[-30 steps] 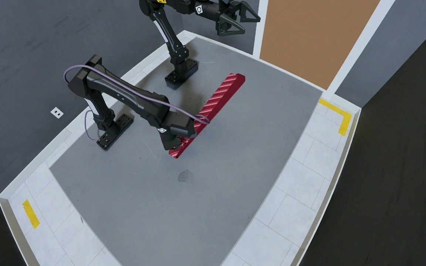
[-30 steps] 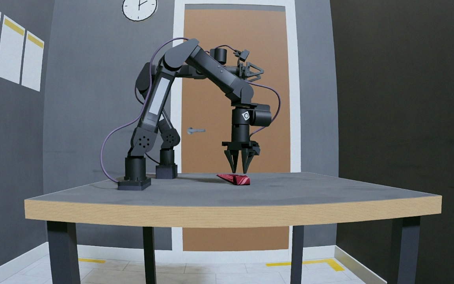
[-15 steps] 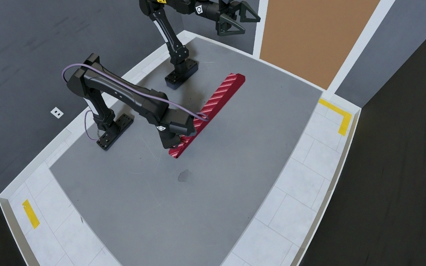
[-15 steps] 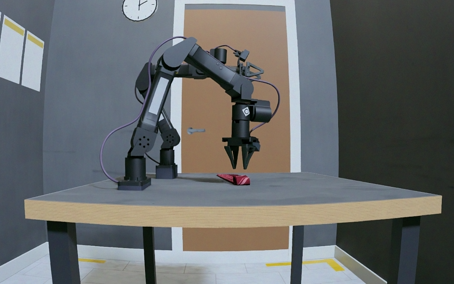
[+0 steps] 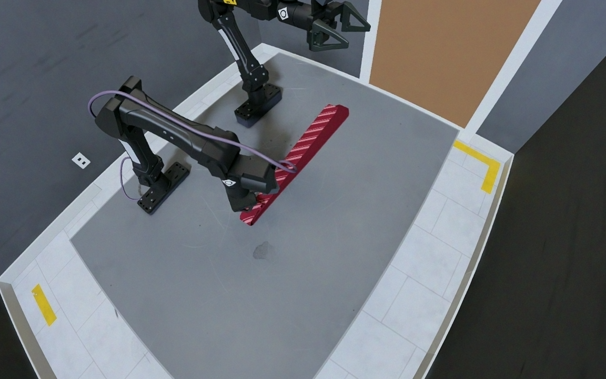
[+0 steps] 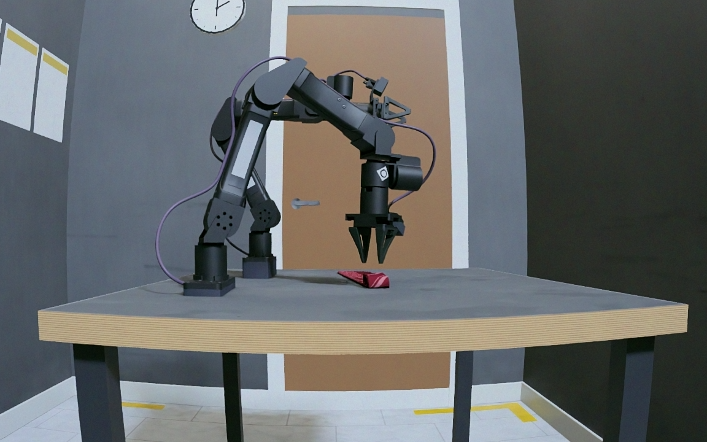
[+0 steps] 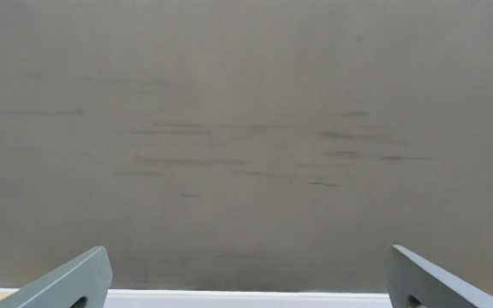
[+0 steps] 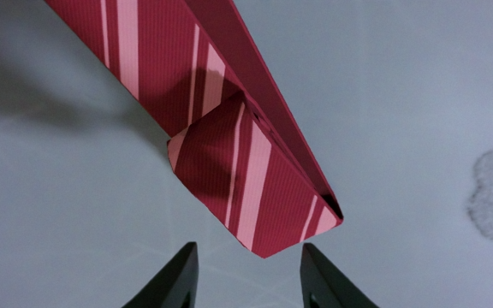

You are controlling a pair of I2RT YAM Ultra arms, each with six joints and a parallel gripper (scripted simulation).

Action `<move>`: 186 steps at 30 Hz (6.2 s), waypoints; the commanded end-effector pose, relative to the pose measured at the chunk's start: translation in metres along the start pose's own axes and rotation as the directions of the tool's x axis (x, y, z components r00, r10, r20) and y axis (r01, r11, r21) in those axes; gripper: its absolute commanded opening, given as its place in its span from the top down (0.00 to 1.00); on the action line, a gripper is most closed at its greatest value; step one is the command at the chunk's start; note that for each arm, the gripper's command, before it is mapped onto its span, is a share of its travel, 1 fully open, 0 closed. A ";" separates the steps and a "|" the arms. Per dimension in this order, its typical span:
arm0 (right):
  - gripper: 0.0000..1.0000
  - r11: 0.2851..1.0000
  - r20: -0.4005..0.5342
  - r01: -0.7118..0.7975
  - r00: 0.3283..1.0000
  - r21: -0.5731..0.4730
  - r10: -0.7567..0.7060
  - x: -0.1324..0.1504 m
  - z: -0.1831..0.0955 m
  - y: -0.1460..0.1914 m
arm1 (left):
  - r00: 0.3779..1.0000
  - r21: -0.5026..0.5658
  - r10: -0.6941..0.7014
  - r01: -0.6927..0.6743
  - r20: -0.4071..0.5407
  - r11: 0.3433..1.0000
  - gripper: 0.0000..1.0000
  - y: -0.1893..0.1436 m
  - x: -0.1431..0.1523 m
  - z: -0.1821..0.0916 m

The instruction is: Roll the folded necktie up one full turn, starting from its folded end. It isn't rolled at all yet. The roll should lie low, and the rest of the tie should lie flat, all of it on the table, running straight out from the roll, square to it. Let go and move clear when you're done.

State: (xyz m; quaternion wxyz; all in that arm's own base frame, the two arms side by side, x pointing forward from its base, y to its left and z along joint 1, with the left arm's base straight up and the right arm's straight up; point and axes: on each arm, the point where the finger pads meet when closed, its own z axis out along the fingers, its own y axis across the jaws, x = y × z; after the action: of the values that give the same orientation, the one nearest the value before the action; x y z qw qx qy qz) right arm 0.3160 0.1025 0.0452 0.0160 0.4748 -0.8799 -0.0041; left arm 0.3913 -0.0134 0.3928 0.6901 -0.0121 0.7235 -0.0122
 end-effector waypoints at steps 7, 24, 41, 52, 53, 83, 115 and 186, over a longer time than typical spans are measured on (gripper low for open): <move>0.62 1.000 0.039 0.000 0.999 0.016 0.000 -0.008 -0.015 -0.002 | 0.999 0.011 -0.012 0.012 0.048 1.000 0.00 -0.001 -0.021 -0.002; 0.62 1.000 0.039 0.000 0.999 0.016 0.000 -0.008 -0.015 -0.002 | 0.999 0.011 -0.012 0.012 0.048 1.000 0.00 -0.001 -0.021 -0.002; 0.62 1.000 0.039 0.000 0.999 0.016 0.000 -0.008 -0.015 -0.002 | 0.999 0.011 -0.012 0.012 0.048 1.000 0.00 -0.001 -0.021 -0.002; 0.62 1.000 0.039 0.000 0.999 0.016 0.000 -0.008 -0.015 -0.002 | 0.999 0.011 -0.012 0.012 0.048 1.000 0.00 -0.001 -0.021 -0.002; 0.62 1.000 0.039 0.000 0.999 0.016 0.000 -0.008 -0.015 -0.002 | 0.999 0.011 -0.012 0.012 0.048 1.000 0.00 -0.001 -0.021 -0.002; 0.63 0.999 0.038 0.044 0.998 0.018 -0.045 -0.008 -0.015 -0.002 | 0.999 0.011 -0.012 0.012 0.048 1.000 0.00 -0.001 -0.021 -0.002; 0.62 0.958 0.033 0.285 0.958 0.027 -0.285 -0.008 -0.010 -0.002 | 0.999 0.011 -0.012 0.012 0.048 1.000 0.00 -0.001 -0.021 -0.002; 0.62 0.826 0.023 0.562 0.826 0.035 -0.563 -0.008 -0.005 -0.002 | 0.999 0.011 -0.012 0.012 0.048 1.000 0.00 -0.001 -0.021 -0.002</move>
State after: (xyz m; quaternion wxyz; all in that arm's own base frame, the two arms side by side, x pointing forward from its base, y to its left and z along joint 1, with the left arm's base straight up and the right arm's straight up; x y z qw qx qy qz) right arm 0.3191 0.1035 0.0451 0.0084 0.7099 -0.7042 -0.0056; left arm 0.3913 -0.0134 0.3928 0.6901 -0.0121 0.7235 -0.0122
